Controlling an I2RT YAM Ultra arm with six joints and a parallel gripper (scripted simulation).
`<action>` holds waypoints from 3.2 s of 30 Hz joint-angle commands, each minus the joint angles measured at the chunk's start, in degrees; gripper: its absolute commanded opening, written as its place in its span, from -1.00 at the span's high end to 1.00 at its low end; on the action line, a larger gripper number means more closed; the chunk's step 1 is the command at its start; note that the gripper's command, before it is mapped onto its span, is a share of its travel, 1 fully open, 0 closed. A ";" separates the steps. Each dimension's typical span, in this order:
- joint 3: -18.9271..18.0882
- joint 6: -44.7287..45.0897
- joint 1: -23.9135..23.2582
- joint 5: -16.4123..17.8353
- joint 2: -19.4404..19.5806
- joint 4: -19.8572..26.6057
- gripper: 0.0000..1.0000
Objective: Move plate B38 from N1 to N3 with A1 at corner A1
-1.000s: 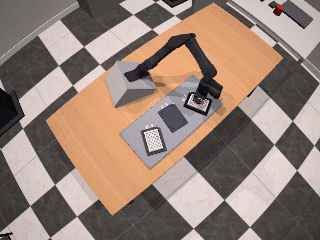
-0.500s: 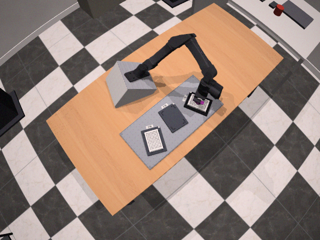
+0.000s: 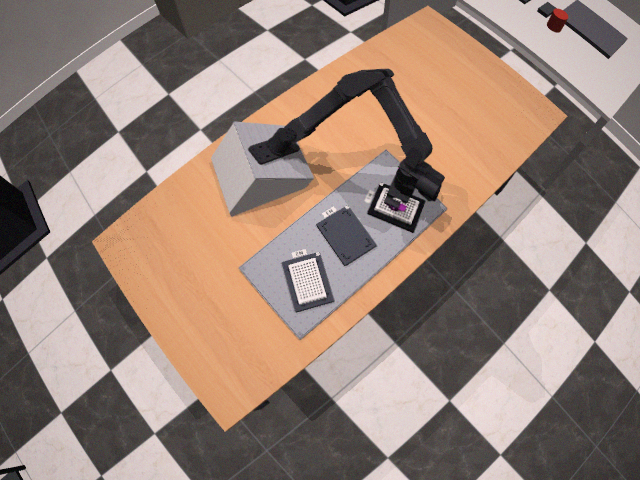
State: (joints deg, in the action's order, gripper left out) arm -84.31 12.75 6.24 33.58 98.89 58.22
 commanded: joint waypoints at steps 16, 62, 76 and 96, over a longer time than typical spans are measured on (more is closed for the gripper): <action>2.88 -3.16 2.00 -0.86 0.97 -7.20 -1.00; 6.18 -6.61 5.13 -1.97 3.72 -15.08 1.00; 6.18 -6.61 5.13 -1.97 3.72 -15.08 1.00; 5.80 -6.14 4.70 -1.82 3.27 -14.02 1.00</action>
State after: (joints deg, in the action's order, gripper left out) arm -77.97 6.33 11.62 31.64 102.96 43.55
